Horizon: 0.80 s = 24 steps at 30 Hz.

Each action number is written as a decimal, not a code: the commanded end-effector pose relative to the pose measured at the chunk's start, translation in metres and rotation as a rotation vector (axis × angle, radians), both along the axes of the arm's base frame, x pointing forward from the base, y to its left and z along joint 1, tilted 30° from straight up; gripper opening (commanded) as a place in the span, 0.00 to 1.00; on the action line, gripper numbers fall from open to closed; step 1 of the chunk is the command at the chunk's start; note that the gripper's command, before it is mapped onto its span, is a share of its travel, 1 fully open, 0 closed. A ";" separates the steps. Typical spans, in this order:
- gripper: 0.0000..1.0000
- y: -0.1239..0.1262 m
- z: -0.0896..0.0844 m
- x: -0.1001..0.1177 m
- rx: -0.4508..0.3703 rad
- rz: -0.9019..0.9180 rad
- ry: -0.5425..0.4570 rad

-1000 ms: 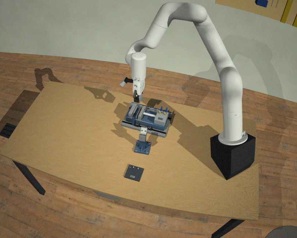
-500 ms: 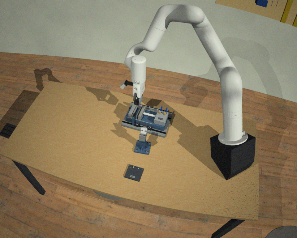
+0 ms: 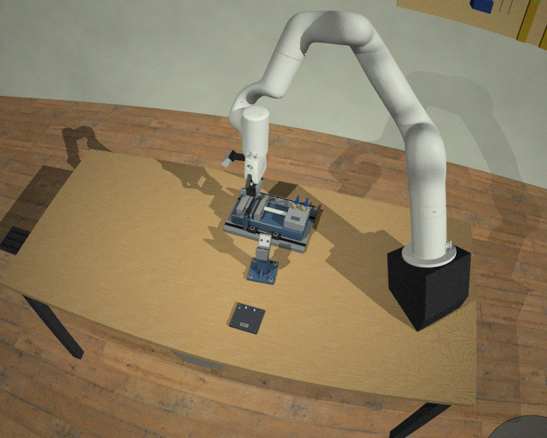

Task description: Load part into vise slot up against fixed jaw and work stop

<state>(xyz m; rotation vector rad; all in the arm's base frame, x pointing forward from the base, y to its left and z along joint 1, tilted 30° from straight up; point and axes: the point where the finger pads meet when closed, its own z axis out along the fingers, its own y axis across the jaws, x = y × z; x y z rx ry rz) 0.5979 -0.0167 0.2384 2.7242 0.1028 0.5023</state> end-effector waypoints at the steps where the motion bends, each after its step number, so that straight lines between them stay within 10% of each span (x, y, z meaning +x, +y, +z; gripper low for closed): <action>1: 0.00 -0.001 -0.001 0.002 0.000 0.000 -0.002; 24: 0.00 -0.001 -0.004 0.002 0.000 0.000 -0.002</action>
